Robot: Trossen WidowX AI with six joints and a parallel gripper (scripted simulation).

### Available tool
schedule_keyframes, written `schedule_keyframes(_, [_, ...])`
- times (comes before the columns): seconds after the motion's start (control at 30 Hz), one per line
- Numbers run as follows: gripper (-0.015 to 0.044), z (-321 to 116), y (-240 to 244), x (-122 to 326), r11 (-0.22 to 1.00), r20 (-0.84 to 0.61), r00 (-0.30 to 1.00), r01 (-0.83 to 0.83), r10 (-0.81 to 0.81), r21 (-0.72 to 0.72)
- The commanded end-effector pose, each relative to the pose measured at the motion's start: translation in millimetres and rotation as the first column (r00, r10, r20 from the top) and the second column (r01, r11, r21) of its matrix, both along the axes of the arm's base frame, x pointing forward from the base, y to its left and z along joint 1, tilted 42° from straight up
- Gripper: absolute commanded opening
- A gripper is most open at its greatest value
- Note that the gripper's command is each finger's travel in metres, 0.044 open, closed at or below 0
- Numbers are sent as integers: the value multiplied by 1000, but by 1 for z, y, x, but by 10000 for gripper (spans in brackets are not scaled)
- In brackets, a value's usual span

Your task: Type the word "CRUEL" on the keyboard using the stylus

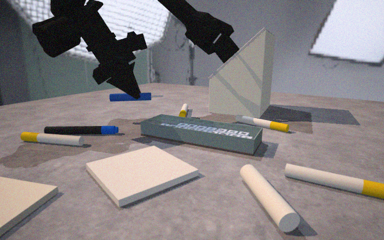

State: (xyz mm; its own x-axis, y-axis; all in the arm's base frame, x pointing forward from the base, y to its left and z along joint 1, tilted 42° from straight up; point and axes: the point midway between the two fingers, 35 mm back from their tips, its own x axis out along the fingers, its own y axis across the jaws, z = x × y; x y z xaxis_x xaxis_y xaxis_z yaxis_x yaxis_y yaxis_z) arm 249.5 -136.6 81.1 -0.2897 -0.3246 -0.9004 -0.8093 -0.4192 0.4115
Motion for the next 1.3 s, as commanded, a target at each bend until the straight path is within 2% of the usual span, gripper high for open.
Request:
schedule_keyframes(0.0, [0, -7, 8, 7, 991, 50, 990, 134, -133, -10])
schedule_keyframes(0.3, [0, -20, 27, 18, 924, 132, 917, 381, -376, -16])
schedule_keyframes(0.6, [0, -30, 45, 27, 791, 201, 776, 612, -598, -12])
schedule_keyframes(0.9, [0, -41, 63, 35, 598, 258, 579, 801, -774, -3])
schedule_keyframes(1.27, [0, -53, 86, 43, 300, 311, 283, 954, -907, 7])
